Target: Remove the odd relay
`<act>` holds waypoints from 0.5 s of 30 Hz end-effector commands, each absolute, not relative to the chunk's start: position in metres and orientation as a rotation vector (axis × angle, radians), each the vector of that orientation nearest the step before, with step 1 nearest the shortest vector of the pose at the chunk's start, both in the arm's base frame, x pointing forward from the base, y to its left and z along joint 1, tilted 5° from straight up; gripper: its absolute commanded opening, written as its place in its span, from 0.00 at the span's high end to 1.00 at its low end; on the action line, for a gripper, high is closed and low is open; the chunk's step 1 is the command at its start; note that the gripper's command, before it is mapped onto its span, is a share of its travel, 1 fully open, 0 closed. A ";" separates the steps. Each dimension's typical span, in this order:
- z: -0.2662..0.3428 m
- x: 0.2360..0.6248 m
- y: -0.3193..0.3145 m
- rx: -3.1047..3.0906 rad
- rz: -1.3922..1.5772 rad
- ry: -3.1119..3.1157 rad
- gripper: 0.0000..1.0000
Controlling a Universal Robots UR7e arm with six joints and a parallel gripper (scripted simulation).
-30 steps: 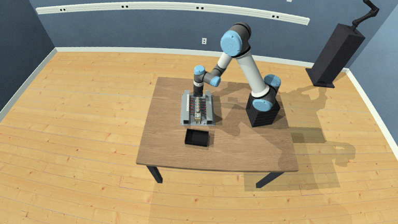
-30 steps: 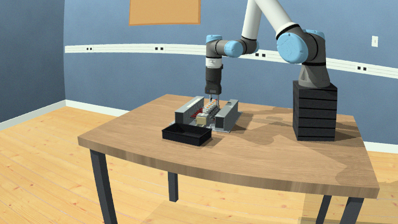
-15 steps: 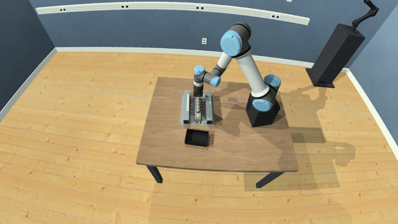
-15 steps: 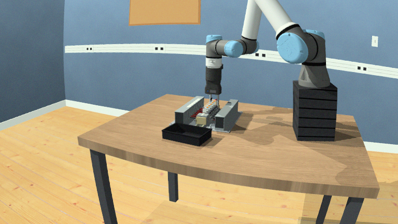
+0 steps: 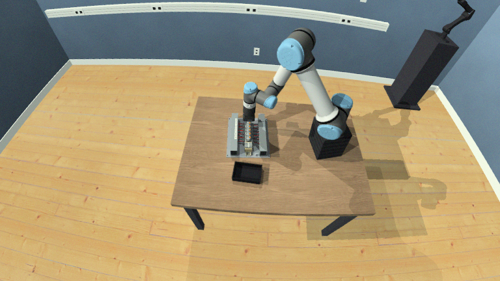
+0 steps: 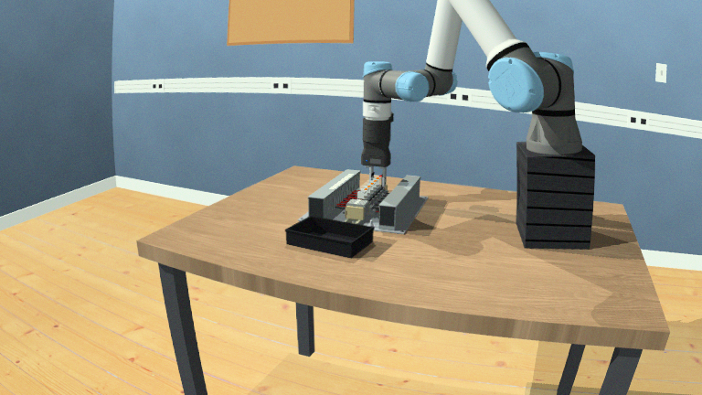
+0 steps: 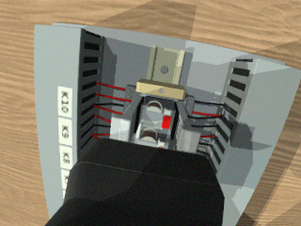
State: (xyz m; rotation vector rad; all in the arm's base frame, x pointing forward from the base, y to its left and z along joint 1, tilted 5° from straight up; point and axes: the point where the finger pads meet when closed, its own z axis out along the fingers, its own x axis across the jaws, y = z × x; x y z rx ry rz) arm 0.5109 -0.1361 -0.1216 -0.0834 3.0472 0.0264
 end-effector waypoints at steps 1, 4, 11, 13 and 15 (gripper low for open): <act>-0.121 0.511 -0.136 -0.083 0.025 3.046 1.00; -0.121 0.511 -0.136 -0.083 0.025 3.047 1.00; -0.121 0.512 -0.136 -0.084 0.025 3.061 1.00; -0.121 0.512 -0.136 -0.084 0.025 3.068 1.00; -0.121 0.512 -0.136 -0.084 0.024 3.072 1.00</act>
